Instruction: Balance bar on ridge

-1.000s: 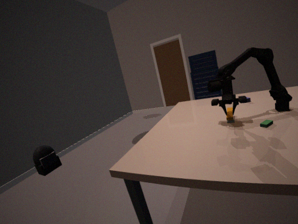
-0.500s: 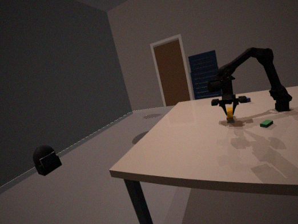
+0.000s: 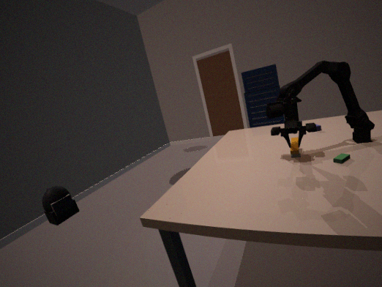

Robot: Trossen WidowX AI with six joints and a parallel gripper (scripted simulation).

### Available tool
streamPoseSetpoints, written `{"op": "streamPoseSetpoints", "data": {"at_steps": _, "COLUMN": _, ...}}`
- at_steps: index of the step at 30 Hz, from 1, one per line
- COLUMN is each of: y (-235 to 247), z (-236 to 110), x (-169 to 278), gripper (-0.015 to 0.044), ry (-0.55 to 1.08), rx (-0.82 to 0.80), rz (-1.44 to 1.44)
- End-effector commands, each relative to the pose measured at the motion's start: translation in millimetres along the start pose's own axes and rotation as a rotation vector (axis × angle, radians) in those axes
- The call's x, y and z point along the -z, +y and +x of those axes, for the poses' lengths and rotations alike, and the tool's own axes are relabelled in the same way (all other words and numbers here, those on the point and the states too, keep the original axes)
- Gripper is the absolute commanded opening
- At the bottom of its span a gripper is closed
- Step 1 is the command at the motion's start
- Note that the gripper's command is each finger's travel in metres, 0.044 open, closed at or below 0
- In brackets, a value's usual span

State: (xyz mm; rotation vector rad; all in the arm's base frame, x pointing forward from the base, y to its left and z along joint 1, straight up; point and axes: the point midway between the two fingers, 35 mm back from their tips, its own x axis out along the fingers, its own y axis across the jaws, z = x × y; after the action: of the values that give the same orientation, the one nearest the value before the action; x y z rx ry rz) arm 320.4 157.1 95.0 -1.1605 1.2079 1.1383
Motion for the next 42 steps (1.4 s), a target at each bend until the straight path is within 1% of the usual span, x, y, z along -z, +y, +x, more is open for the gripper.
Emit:
{"op": "streamPoseSetpoints", "data": {"at_steps": 1, "y": 0.0, "z": 0.1, "x": 0.0, "gripper": 0.0167, "ry": 0.000, "rx": 0.000, "rz": 0.000}}
{"op": "streamPoseSetpoints", "data": {"at_steps": 31, "y": 0.0, "z": 0.1, "x": 0.0, "gripper": 0.0173, "ry": 0.000, "rx": 0.000, "rz": 0.000}}
{"op": "streamPoseSetpoints", "data": {"at_steps": 32, "y": 0.0, "z": 0.1, "x": 0.0, "gripper": 0.0185, "ry": 0.000, "rx": 0.000, "rz": 0.000}}
{"op": "streamPoseSetpoints", "data": {"at_steps": 42, "y": 0.0, "z": 0.1, "x": 0.0, "gripper": 0.0185, "ry": 0.000, "rx": 0.000, "rz": 0.000}}
